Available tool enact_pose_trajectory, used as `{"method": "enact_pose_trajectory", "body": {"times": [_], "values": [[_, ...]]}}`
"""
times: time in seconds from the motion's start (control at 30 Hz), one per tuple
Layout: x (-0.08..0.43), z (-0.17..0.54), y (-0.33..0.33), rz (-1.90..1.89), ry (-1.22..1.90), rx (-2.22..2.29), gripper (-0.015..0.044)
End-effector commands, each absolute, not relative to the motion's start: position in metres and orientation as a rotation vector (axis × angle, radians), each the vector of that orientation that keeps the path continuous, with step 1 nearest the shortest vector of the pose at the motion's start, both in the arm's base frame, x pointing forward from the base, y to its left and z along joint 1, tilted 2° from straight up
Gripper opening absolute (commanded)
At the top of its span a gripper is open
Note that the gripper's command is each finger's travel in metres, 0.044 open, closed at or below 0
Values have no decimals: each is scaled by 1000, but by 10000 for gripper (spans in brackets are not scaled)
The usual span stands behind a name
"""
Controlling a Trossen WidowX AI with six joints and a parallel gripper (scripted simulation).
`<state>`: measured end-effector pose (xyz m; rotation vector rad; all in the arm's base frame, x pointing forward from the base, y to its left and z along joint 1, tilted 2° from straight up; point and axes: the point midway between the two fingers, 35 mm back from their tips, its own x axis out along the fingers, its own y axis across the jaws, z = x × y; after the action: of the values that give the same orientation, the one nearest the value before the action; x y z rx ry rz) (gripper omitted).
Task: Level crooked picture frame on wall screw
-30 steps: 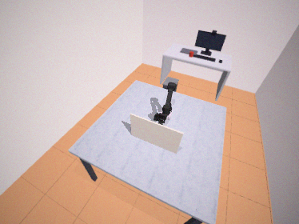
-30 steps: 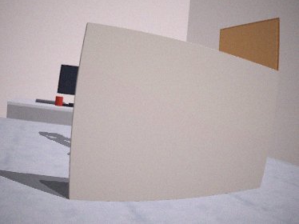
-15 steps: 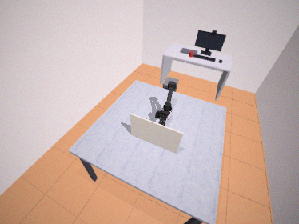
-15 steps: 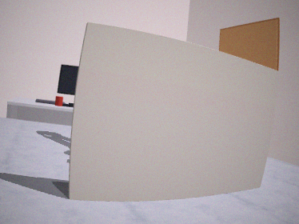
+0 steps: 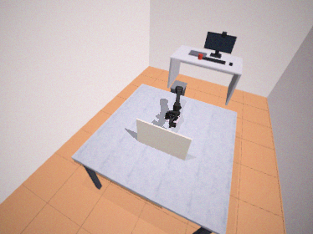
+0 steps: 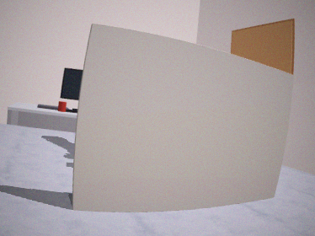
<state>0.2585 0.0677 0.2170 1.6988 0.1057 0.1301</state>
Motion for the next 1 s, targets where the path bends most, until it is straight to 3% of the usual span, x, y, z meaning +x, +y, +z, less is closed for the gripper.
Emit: {"method": "enact_pose_trajectory", "body": {"times": [0.0, 0.33, 0.97], "values": [[245, 237, 60, 150, 91, 1736, 260], [182, 250, 32, 124, 112, 1842, 260], [181, 250, 32, 116, 96, 1837, 260]]}}
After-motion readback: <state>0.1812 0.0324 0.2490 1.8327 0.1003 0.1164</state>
